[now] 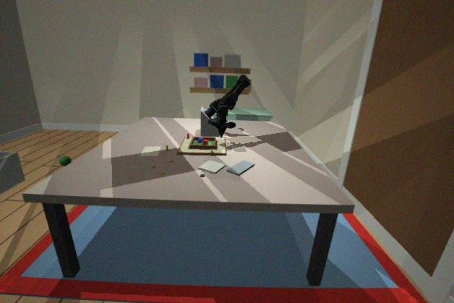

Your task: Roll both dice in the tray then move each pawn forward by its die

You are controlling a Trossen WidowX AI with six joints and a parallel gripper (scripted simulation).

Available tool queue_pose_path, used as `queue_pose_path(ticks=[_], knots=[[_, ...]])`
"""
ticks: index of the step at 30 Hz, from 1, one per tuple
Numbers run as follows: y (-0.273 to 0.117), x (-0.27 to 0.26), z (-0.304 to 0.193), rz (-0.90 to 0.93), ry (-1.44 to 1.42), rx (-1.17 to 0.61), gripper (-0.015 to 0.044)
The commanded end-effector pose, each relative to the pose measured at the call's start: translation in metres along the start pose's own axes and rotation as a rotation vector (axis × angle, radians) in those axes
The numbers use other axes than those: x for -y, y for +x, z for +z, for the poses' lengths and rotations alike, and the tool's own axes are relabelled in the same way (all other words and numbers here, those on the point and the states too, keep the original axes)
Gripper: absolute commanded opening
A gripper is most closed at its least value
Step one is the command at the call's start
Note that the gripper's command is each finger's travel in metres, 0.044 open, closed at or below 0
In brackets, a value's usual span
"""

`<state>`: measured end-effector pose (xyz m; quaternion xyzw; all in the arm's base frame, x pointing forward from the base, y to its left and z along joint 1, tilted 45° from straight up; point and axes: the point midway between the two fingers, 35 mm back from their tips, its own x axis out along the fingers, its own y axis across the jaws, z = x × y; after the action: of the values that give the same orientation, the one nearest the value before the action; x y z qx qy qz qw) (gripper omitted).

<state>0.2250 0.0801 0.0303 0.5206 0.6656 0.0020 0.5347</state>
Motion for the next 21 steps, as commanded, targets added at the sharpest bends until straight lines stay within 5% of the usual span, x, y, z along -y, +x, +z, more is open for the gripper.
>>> queue_pose_path(ticks=[1, 19, 21], knots=[[0.016, 0.002, -0.003, -0.001, 0.010, -0.010, 0.0000], [0.033, 0.003, -0.003, -0.001, 0.010, -0.011, 0.0000], [0.027, 0.000, -0.002, 0.004, 0.001, -0.007, 0.0053]])
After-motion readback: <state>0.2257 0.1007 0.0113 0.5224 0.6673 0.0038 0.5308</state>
